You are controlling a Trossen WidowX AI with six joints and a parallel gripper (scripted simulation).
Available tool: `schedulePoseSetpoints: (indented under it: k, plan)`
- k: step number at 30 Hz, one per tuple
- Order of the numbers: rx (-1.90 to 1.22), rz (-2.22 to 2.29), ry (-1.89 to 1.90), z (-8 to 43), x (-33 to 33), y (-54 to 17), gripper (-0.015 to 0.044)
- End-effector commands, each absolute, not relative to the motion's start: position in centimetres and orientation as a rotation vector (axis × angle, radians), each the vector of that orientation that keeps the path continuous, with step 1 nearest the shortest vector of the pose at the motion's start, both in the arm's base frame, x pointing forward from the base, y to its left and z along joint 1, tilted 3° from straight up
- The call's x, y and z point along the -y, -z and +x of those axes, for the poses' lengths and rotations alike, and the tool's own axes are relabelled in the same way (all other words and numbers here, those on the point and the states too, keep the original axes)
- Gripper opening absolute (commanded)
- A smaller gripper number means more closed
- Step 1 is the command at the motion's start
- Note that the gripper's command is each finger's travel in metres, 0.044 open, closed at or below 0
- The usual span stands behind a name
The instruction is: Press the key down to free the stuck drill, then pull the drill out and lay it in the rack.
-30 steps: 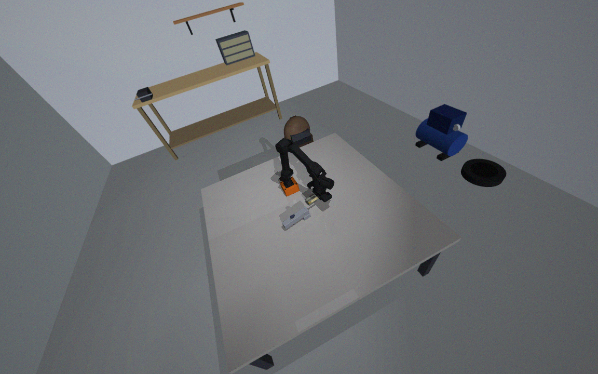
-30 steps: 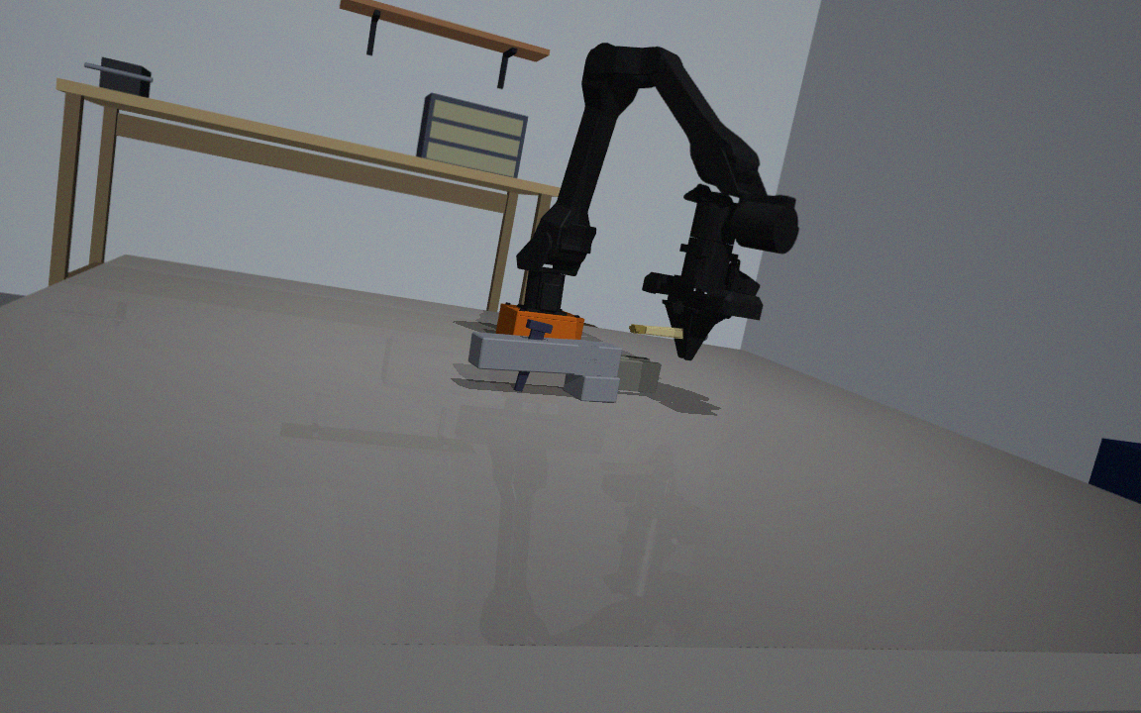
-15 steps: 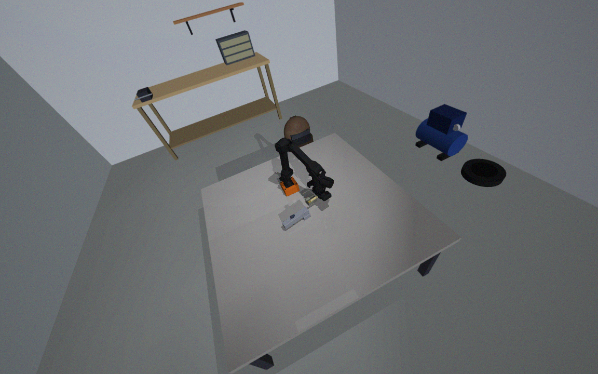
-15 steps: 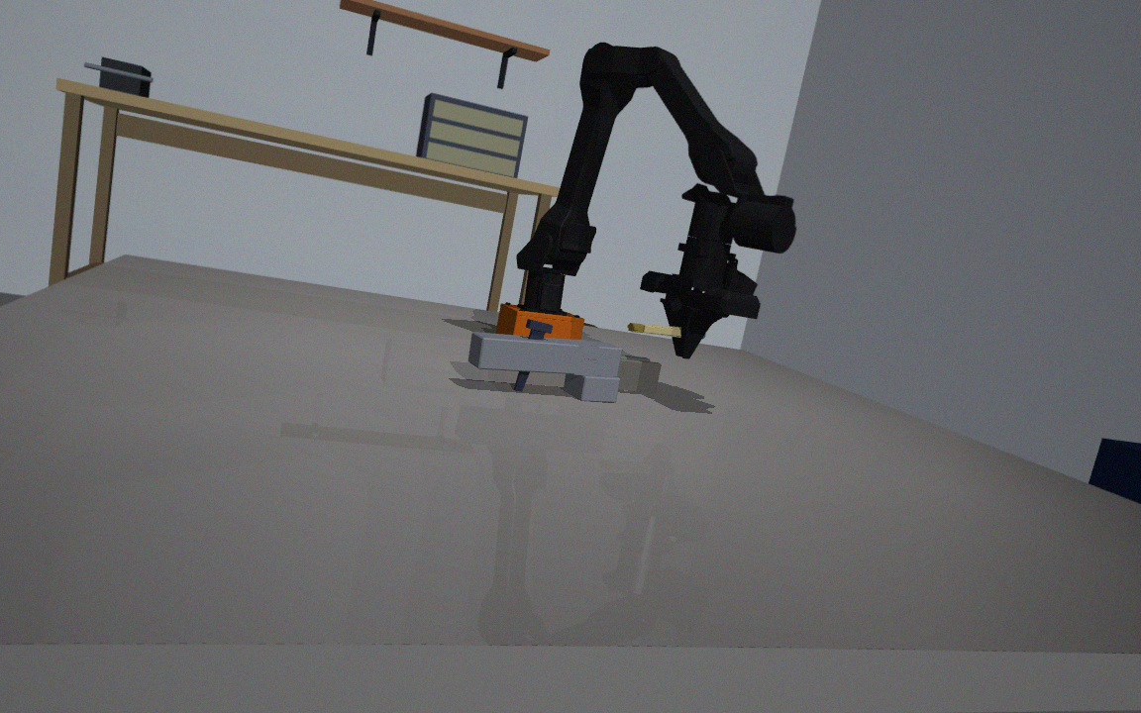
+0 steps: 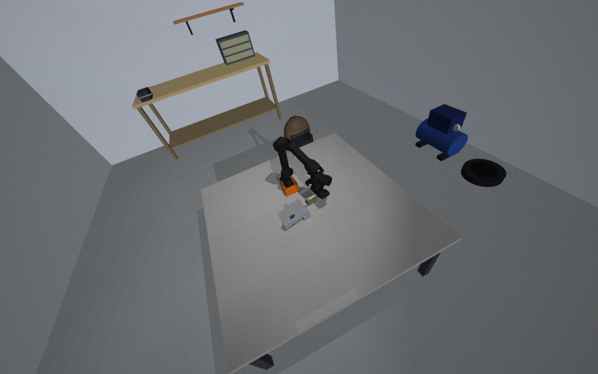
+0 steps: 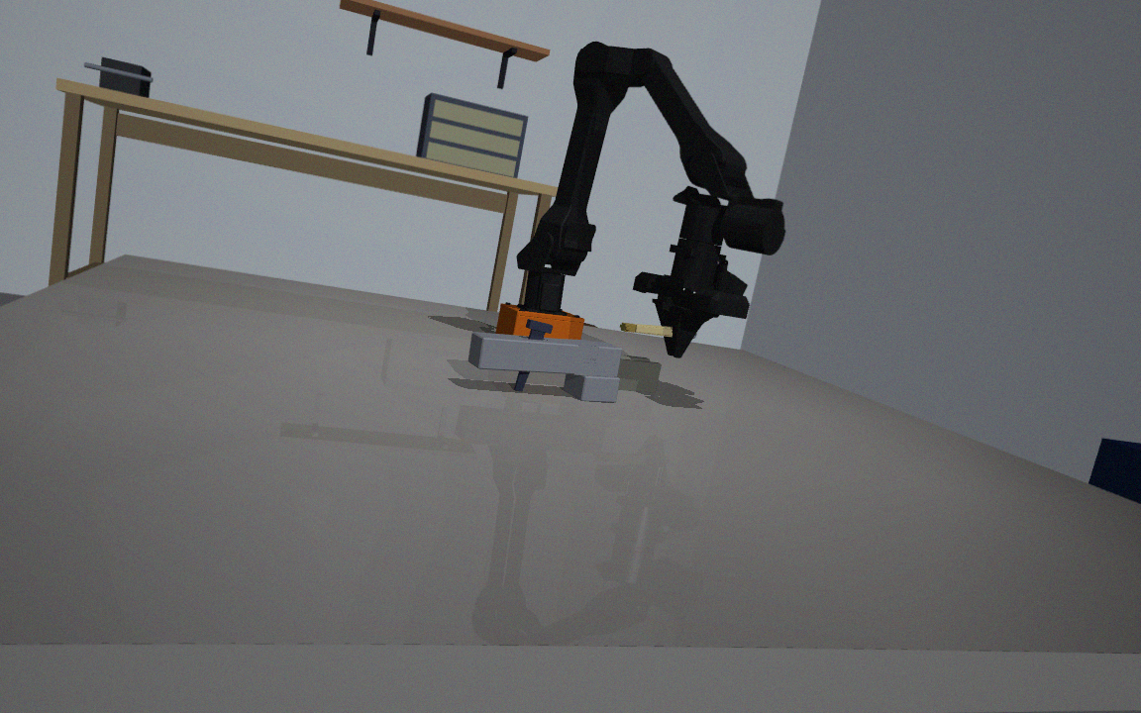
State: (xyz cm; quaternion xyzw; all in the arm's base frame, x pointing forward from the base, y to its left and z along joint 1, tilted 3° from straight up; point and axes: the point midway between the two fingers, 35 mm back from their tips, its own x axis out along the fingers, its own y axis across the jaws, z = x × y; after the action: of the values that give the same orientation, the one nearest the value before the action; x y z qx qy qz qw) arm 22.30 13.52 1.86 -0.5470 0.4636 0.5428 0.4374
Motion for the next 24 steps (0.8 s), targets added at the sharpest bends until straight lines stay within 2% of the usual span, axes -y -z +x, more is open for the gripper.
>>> schedulePoseSetpoints:
  k: [1,24]
  plan:
    - [-1.147,-1.353,-1.348,21.5,-13.6,-1.9,0.0]
    - [-1.148,-1.351,-1.35,18.1,-13.9,-1.8,0.0]
